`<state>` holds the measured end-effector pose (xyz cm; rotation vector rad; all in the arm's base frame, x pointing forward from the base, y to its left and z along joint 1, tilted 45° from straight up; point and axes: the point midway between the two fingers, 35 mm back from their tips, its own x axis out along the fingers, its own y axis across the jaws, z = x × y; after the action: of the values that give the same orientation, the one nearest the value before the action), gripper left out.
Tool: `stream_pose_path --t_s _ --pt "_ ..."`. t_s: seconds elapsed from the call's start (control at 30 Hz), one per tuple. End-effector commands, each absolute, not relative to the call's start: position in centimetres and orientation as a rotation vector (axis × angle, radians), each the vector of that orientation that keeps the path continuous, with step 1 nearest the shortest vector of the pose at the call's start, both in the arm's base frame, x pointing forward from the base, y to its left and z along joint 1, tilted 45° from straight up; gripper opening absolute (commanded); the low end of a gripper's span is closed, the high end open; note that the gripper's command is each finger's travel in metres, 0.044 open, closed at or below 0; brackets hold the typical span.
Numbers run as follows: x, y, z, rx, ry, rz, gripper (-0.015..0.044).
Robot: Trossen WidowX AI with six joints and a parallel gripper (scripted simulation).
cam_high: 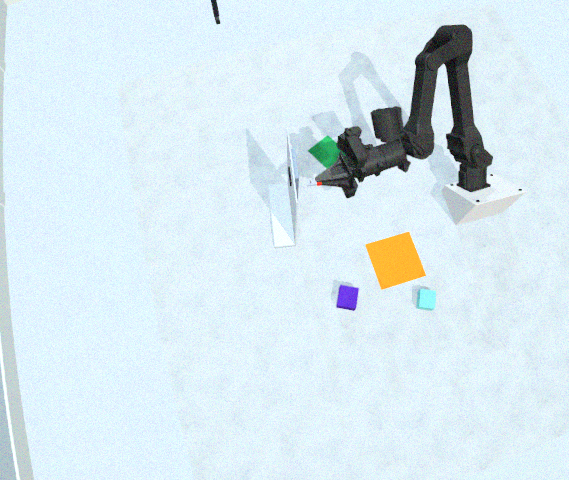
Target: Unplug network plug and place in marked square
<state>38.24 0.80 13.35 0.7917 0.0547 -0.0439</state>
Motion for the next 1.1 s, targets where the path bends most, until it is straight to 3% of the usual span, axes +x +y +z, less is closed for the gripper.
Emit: stream_pose_path --t_s 0.0,1.07 --pt "37.9 0.9 13.5 0.792 0.048 -0.044 0.0" --pt "36.1 1.6 12.9 0.792 0.05 -0.044 0.0"
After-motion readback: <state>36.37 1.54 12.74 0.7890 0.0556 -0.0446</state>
